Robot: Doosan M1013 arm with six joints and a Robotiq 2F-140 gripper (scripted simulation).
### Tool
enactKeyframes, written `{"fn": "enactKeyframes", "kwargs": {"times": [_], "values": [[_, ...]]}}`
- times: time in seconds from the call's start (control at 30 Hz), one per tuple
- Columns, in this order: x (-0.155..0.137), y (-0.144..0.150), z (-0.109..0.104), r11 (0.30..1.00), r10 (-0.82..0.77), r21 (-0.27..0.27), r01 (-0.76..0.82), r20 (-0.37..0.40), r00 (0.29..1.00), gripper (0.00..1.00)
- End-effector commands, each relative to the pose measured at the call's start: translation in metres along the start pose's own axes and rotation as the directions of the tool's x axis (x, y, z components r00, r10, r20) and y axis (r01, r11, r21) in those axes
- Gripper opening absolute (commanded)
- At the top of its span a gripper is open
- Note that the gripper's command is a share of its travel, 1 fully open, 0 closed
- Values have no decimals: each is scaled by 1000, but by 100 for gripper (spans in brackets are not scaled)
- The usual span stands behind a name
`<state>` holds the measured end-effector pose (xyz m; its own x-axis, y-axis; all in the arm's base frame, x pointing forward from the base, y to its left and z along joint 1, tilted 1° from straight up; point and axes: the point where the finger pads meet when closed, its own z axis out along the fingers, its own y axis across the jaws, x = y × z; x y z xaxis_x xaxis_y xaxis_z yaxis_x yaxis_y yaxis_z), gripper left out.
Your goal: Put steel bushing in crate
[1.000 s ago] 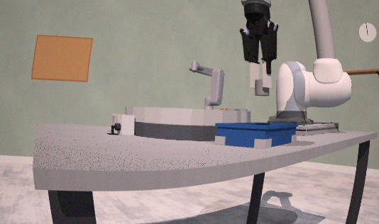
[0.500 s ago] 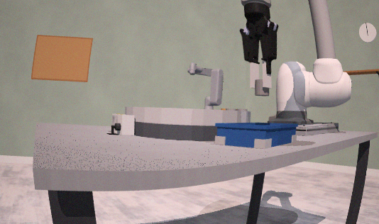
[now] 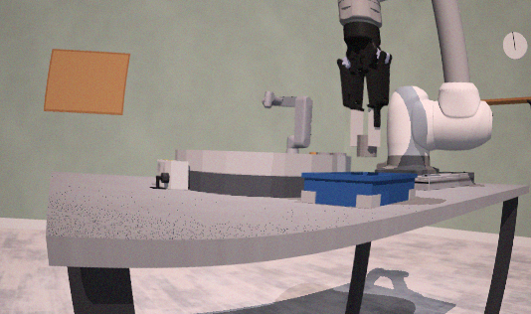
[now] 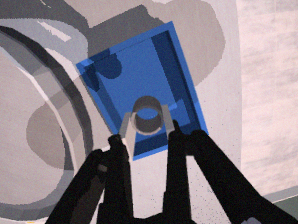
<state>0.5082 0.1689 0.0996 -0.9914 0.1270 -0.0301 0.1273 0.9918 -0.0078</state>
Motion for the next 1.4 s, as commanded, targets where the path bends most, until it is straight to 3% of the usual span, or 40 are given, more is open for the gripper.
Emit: {"fn": "enactKeyframes", "kwargs": {"times": [0.0,1.37], "values": [[0,0,20,1000,0,0,0,1,1000,0],[0,0,26,1000,0,0,0,1,1000,0]]}}
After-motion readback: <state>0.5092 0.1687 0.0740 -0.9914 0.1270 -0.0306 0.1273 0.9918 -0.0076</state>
